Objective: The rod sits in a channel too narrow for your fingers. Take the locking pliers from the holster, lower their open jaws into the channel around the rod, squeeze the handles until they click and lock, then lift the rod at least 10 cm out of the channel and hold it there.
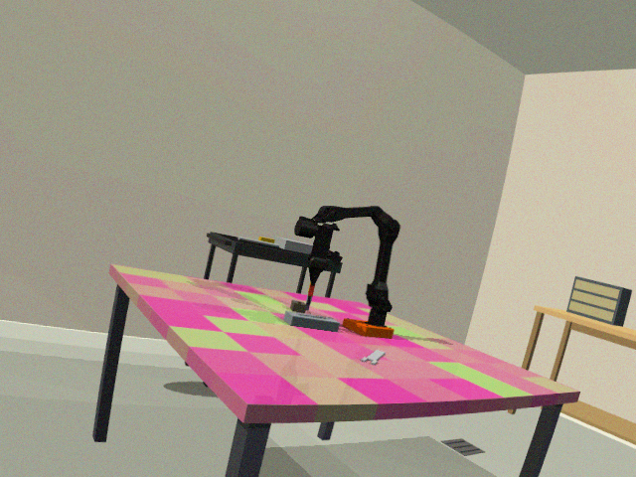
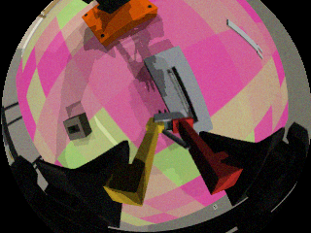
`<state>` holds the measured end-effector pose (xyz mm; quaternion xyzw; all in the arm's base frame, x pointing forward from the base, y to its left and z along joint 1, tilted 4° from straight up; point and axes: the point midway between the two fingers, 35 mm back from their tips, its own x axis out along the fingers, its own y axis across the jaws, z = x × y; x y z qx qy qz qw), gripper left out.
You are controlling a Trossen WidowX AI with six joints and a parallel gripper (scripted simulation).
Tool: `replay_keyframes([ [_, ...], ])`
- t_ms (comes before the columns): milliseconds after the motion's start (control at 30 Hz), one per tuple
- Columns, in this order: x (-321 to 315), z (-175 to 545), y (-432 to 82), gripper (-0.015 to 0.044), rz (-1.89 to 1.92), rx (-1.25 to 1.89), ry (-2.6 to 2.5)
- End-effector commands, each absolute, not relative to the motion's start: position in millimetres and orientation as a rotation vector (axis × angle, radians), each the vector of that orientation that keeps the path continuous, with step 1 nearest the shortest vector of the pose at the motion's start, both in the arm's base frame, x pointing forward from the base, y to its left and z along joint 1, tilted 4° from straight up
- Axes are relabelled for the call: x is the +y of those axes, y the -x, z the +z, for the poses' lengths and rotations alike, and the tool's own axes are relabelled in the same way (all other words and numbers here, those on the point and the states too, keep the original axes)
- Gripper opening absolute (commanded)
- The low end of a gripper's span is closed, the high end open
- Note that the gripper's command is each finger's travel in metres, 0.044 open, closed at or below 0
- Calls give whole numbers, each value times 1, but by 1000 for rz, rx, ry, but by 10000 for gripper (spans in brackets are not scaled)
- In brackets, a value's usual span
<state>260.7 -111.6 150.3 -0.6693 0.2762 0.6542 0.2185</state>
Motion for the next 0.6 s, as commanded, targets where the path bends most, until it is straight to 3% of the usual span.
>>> replay_keyframes([
  [0,-107,151,-263,321,1836,736,1886],
  [567,-84,149,-269,321,1954,592,1997],
])
